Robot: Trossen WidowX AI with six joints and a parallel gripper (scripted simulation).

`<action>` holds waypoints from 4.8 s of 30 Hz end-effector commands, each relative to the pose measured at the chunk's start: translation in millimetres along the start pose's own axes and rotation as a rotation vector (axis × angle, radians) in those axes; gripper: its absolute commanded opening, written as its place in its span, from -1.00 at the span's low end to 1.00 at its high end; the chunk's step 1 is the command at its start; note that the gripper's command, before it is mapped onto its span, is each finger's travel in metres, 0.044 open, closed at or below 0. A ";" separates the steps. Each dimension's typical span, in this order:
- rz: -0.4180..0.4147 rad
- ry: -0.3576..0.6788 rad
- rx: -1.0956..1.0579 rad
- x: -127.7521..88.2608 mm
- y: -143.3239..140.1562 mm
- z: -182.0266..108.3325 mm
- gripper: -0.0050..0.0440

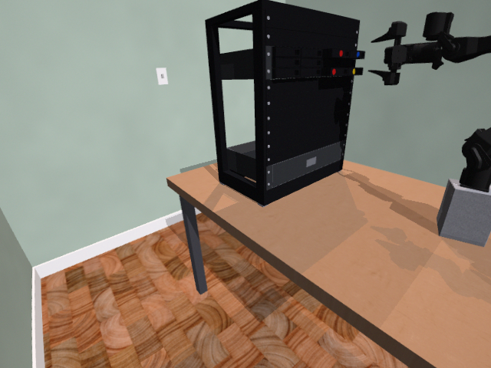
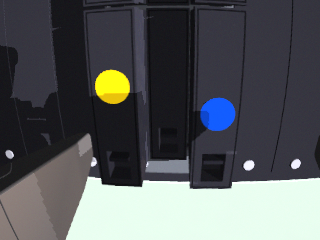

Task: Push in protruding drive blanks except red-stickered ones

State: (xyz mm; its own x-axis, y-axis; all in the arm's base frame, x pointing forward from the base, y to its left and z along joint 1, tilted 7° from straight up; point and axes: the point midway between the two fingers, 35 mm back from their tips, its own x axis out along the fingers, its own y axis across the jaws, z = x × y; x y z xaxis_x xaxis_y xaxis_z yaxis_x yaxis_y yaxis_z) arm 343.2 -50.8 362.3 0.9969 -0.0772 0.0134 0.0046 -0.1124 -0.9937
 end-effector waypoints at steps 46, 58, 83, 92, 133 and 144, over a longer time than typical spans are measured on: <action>-0.023 0.001 0.001 -2.1 -10.2 -2.4 1.00; -0.023 0.001 0.001 -2.1 -10.2 -2.4 -0.80; -0.023 0.001 0.001 -2.1 -10.2 -2.4 -0.80; -0.023 0.001 0.001 -1.9 -7.9 -2.4 -0.80; -0.023 0.001 0.001 39.8 38.7 -4.2 -0.80; -0.023 0.001 0.001 39.8 38.7 -4.2 -0.80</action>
State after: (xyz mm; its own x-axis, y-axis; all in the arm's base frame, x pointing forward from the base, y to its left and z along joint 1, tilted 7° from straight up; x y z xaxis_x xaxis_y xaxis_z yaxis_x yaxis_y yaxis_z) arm 384.0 -62.6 313.6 0.9973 -0.0730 0.0095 0.0014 -0.1104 -0.9939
